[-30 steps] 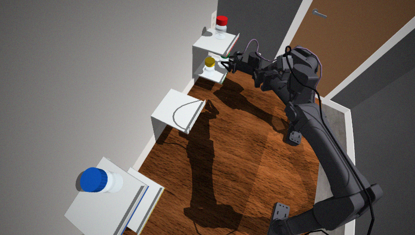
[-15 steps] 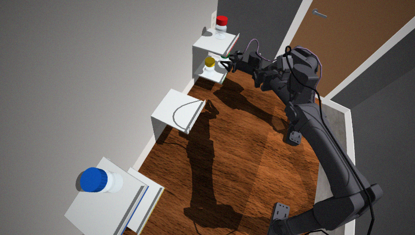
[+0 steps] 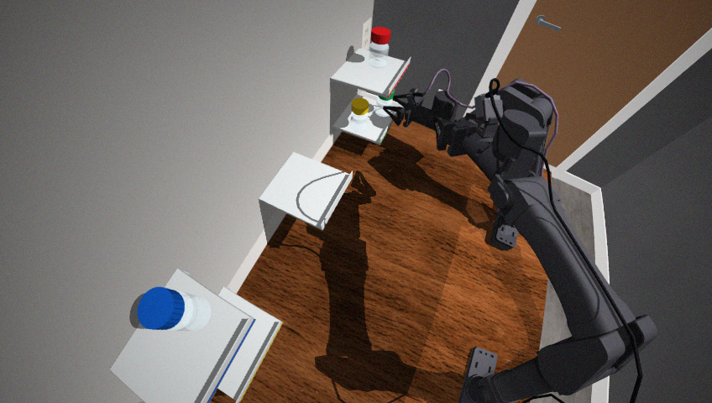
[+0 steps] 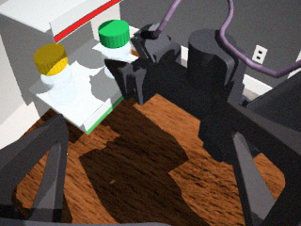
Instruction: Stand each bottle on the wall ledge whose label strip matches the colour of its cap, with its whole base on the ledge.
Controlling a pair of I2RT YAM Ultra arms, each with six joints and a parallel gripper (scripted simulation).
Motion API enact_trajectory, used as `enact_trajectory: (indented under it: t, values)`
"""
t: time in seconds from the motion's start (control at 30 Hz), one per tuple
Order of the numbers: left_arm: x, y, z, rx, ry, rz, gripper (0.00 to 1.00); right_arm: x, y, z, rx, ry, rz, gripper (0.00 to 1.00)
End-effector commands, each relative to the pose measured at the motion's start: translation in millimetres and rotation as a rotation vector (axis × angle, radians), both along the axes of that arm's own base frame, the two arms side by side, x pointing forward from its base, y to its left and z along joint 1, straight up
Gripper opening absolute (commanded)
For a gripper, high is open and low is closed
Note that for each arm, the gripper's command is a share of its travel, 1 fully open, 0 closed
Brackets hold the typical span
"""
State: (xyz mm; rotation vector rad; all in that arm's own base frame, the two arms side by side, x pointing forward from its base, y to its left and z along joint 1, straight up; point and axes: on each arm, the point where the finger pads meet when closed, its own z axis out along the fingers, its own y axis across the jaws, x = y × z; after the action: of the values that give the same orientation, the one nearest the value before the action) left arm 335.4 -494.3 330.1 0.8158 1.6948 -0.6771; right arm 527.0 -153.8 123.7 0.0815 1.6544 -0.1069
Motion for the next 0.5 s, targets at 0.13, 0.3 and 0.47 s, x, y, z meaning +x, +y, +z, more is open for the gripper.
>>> enact_trajectory:
  t: [0.13,0.3,0.47]
  values:
    - [3,3,13,-0.023,-0.012,0.014,0.89,-33,-3,21,-0.024,-0.042,-0.002,0.72]
    - [3,3,13,-0.023,-0.012,0.014,0.89,-79,3,25,-0.024,-0.041,-0.002,0.72]
    - [3,3,13,-0.023,-0.012,0.014,0.89,-83,6,20,-0.002,-0.027,-0.002,0.72]
